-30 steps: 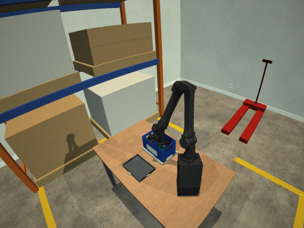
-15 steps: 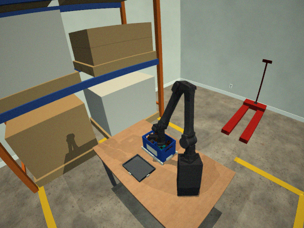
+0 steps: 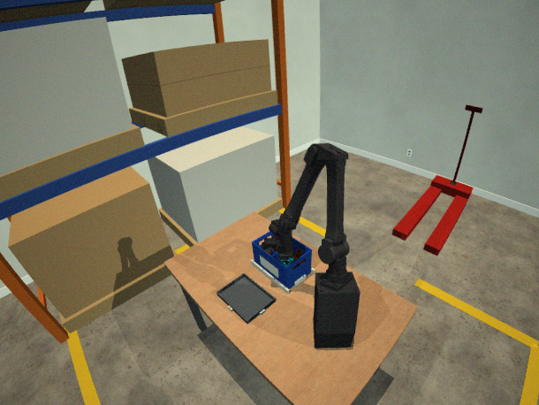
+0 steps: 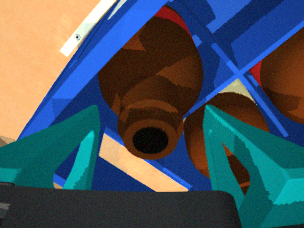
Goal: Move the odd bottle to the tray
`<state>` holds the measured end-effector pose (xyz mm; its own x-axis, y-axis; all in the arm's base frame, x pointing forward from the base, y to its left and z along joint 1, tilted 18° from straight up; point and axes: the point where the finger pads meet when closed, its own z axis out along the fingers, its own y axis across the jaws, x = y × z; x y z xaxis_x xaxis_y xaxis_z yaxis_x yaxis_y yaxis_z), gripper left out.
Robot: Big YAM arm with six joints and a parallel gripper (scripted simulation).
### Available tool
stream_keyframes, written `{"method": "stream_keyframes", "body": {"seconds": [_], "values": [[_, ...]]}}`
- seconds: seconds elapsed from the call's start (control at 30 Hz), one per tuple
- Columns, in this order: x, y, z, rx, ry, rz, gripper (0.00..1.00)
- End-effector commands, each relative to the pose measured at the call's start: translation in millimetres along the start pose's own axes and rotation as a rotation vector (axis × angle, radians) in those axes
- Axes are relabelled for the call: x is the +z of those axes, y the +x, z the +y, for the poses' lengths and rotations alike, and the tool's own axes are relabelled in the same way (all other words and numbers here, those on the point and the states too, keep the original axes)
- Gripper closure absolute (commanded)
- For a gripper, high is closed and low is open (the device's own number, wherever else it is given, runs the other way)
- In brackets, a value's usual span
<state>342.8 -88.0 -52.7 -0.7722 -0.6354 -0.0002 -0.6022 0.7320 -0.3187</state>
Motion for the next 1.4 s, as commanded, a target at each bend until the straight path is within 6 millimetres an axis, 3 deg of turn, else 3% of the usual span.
{"method": "stream_keyframes", "body": {"seconds": [0.0,0.03,0.07,1.37], "values": [[2.7,0.6,-4.2,0.001,0.004,-0.005,0.39],[2.7,0.6,-4.2,0.001,0.004,-0.005,0.39],[2.7,0.6,-4.2,0.001,0.004,-0.005,1.0],[2.2,0.5,-3.8,0.001,0.004,-0.004,1.0]]}}
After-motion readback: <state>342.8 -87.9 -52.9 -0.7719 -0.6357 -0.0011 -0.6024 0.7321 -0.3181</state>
